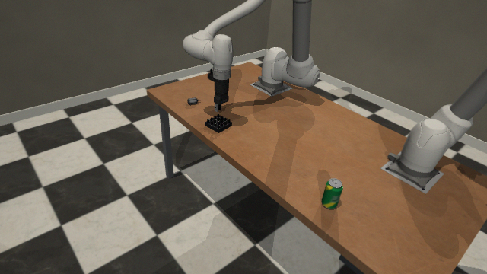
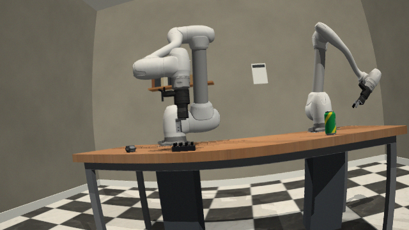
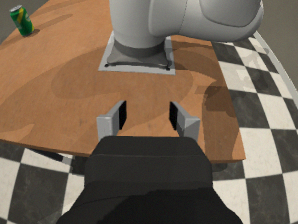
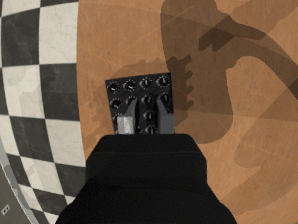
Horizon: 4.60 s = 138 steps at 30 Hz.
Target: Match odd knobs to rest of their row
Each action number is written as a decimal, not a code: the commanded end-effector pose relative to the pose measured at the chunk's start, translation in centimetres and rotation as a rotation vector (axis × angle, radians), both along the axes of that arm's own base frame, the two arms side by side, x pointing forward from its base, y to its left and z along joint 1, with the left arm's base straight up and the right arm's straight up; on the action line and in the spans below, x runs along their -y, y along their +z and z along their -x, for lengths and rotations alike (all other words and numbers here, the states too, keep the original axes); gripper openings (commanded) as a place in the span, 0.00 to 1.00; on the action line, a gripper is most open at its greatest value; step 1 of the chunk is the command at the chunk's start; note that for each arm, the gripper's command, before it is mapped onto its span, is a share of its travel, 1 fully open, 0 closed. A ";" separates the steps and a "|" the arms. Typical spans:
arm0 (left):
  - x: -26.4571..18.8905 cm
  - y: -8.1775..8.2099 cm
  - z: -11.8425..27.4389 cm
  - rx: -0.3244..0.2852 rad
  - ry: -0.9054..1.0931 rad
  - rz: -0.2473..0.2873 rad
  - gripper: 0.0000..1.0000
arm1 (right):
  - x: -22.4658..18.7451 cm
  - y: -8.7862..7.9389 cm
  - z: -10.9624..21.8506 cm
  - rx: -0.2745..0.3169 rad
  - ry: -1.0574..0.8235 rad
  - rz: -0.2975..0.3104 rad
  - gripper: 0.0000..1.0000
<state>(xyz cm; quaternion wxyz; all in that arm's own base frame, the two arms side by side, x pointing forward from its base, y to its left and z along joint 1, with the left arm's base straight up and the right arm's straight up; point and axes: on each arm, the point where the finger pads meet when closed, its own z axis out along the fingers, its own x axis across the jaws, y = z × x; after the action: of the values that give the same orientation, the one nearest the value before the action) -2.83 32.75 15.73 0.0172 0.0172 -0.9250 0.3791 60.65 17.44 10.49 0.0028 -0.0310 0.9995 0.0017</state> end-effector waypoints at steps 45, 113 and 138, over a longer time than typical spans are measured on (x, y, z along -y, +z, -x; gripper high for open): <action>0.4 0.2 -0.1 0.007 0.001 0.007 1.00 | -0.2 0.0 0.2 -0.008 -0.120 0.007 0.46; 0.4 0.2 -0.1 0.007 0.001 0.007 1.00 | -0.2 -4.5 0.3 -0.004 -0.120 0.006 0.46; 0.4 0.2 -0.1 0.007 0.001 0.007 1.00 | -0.2 -5.9 0.3 -0.004 -0.120 0.006 0.46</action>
<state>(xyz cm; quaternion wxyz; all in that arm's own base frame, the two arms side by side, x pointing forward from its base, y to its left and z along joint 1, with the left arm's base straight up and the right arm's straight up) -2.83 32.75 15.73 0.0172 0.0172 -0.9250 0.3791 60.41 17.72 4.96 -0.0010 0.0277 0.9996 0.0007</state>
